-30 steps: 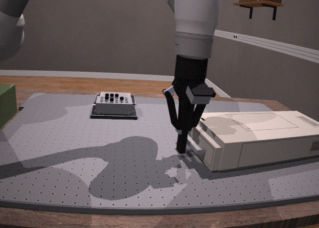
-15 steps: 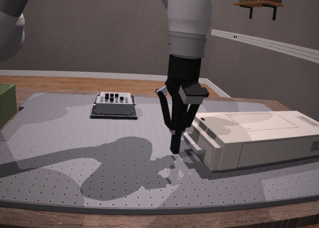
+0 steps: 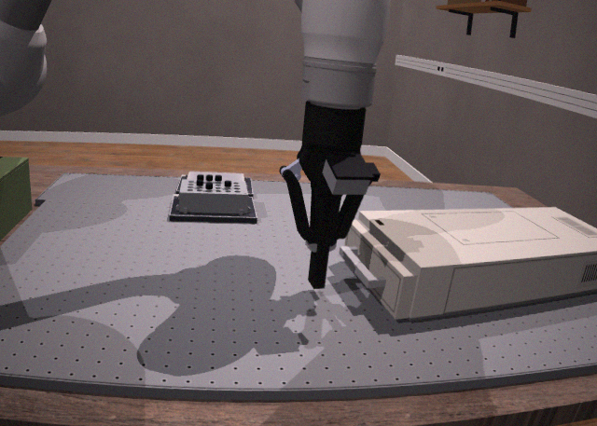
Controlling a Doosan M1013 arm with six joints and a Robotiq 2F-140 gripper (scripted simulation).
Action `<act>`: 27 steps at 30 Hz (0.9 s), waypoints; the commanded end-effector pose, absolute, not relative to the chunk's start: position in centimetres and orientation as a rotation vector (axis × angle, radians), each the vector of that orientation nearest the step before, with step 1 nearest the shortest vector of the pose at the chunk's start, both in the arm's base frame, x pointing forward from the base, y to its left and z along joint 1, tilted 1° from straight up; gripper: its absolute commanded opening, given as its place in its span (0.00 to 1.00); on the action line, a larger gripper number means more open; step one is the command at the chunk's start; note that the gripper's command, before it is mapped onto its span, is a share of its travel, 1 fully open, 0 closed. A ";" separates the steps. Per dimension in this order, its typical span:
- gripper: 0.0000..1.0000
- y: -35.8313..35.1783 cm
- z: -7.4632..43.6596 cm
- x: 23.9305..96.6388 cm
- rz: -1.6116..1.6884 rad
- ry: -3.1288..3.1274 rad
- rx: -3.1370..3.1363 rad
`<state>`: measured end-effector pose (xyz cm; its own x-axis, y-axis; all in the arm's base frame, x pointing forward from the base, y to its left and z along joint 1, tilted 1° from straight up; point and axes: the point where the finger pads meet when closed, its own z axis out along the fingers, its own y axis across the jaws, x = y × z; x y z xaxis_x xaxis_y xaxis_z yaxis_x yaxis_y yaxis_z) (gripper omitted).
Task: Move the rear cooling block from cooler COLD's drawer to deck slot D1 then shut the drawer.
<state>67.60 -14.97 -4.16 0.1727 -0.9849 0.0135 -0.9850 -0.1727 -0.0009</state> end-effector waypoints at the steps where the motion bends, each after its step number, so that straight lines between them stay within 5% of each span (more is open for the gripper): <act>1: 0.10 -15.0 -4.1 67.6 0.019 -2.016 2.400; 27: 0.10 -14.9 -1.8 67.6 0.019 -2.016 2.400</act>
